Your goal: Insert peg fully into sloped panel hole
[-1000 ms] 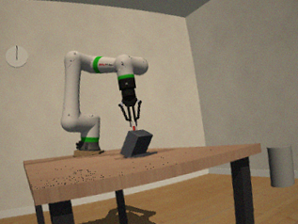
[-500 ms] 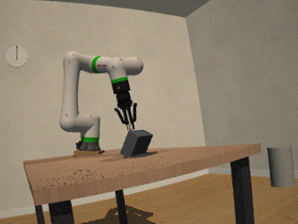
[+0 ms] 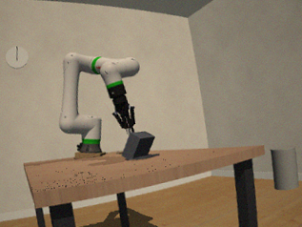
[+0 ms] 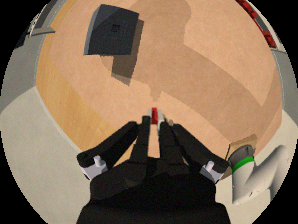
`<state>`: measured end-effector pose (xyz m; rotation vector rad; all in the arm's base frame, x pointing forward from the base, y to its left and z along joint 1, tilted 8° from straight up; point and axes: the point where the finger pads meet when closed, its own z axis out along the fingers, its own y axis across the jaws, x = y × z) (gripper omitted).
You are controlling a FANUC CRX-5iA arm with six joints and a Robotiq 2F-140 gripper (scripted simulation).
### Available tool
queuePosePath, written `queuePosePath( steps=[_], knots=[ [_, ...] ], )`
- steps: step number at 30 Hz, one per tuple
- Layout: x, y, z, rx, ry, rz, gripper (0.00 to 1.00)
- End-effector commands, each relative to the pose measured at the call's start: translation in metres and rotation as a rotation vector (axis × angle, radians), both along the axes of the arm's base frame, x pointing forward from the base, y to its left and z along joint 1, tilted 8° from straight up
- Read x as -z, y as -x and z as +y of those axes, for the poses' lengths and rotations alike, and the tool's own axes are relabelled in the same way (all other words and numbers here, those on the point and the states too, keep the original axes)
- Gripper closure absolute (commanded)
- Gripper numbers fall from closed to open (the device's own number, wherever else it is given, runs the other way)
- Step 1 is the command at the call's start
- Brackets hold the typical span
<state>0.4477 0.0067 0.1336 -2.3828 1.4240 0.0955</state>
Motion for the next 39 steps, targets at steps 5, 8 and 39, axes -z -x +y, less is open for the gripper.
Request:
queuePosePath(
  steps=[5, 8, 39],
  knots=[
    [0.003, 0.001, -0.004, 0.077, -0.048, 0.009, 1.0],
    [0.005, 0.001, -0.006, 0.117, -0.073, 0.013, 1.0],
    [0.011, -0.006, -0.028, 0.48, -0.302, 0.038, 1.0]
  ],
)
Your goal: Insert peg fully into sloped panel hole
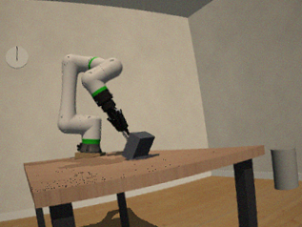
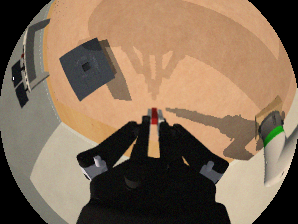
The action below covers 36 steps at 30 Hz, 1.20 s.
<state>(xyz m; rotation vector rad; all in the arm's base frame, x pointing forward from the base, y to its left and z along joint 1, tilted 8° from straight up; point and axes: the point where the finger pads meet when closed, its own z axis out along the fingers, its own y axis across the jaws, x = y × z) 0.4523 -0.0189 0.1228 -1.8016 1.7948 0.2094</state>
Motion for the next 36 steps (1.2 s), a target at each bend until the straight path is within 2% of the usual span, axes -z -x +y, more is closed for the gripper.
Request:
queuePosePath(
  steps=[1, 36],
  knots=[
    [0.0, -0.002, -0.003, 0.043, -0.027, 0.001, 1.0],
    [-0.008, -0.02, -0.044, 0.459, -0.3, -0.002, 1.0]
  ],
)
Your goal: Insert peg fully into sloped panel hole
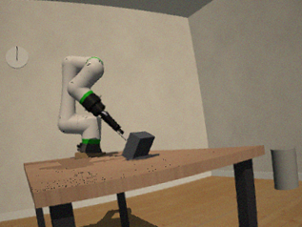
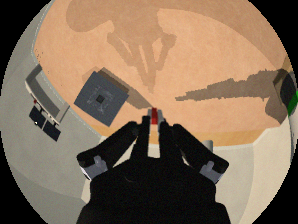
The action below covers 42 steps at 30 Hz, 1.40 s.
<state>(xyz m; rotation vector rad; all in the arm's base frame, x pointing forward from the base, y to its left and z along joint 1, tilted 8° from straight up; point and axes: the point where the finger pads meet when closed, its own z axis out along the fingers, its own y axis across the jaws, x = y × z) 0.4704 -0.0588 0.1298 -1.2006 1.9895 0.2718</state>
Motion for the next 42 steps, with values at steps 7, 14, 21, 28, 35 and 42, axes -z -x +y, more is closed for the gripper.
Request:
queuePosePath(
  steps=[7, 14, 21, 28, 35, 42],
  knots=[
    [-0.004, -0.006, -0.017, 0.127, -0.085, -0.008, 1.0],
    [-0.007, -0.009, -0.026, 0.193, -0.129, -0.014, 1.0],
    [-0.012, -0.013, -0.041, 0.286, -0.192, -0.024, 1.0],
    [-0.016, -0.016, -0.055, 0.365, -0.246, -0.035, 1.0],
    [-0.02, -0.019, -0.07, 0.443, -0.3, -0.048, 1.0],
    [-0.026, -0.021, -0.089, 0.535, -0.363, -0.065, 1.0]
  ],
)
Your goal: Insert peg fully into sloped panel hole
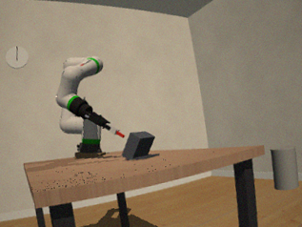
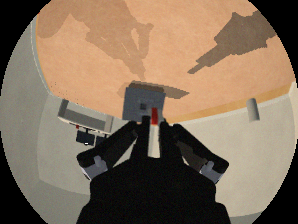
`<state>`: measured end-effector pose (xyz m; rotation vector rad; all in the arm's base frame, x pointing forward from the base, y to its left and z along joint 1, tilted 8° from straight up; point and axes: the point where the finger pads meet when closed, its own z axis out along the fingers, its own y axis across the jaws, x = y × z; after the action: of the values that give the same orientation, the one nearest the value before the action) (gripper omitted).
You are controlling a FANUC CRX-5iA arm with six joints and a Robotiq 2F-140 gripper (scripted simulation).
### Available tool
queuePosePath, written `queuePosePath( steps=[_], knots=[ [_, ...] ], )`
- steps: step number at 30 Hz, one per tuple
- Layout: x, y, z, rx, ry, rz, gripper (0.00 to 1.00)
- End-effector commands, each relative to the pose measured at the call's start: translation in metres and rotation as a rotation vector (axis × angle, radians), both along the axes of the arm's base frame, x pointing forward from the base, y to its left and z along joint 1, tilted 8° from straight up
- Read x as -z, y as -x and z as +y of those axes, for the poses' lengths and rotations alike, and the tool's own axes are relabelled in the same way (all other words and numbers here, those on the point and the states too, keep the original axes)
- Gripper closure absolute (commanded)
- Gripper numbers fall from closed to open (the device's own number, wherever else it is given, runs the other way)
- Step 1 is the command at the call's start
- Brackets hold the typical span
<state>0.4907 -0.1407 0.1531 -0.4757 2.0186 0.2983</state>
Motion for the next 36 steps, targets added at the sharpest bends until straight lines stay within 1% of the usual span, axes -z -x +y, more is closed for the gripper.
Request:
queuePosePath(
  steps=[1, 8, 11, 19, 21, 29, 36],
  knots=[
    [-0.003, -0.001, -0.01, 0.05, -0.033, -0.01, 1.0],
    [-0.007, -0.002, -0.023, 0.107, -0.071, -0.023, 1.0],
    [-0.006, -0.004, -0.023, 0.109, -0.072, -0.024, 1.0],
    [0.005, -0.027, -0.014, 0.109, -0.072, -0.024, 1.0],
    [0.005, -0.027, -0.014, 0.109, -0.072, -0.024, 1.0],
    [0.014, -0.045, -0.007, 0.109, -0.072, -0.024, 1.0],
    [0.017, -0.05, -0.004, 0.109, -0.072, -0.024, 1.0]
  ],
)
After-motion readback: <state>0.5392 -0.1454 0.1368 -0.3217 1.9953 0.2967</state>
